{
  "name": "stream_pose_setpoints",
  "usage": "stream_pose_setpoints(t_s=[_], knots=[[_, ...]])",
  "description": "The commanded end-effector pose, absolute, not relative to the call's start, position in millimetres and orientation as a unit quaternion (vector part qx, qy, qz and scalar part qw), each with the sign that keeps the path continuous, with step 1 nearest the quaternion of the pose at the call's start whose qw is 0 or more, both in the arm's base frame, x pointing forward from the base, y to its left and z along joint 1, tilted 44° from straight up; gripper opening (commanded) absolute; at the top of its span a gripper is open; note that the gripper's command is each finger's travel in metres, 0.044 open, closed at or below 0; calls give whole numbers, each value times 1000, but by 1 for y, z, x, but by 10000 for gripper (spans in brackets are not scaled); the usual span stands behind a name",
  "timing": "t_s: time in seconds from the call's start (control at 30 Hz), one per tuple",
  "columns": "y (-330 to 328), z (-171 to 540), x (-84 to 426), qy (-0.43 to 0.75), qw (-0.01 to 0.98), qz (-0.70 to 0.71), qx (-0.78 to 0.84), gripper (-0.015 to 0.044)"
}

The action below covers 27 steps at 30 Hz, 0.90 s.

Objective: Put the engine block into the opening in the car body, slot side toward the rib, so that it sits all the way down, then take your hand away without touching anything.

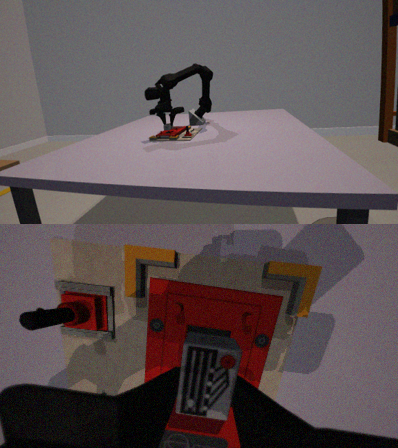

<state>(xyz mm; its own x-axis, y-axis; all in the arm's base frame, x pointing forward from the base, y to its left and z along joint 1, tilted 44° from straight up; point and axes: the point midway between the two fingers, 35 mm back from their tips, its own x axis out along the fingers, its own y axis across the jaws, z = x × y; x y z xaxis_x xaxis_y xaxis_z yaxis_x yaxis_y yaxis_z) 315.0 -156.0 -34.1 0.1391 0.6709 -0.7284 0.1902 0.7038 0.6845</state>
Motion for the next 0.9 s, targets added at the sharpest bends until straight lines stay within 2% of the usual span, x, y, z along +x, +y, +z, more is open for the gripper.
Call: stream_pose_setpoints(t_s=[0.0,0.87], knots=[[-156,-35,315,632,673,176,341,158],[-154,-37,315,632,673,176,341,158]])
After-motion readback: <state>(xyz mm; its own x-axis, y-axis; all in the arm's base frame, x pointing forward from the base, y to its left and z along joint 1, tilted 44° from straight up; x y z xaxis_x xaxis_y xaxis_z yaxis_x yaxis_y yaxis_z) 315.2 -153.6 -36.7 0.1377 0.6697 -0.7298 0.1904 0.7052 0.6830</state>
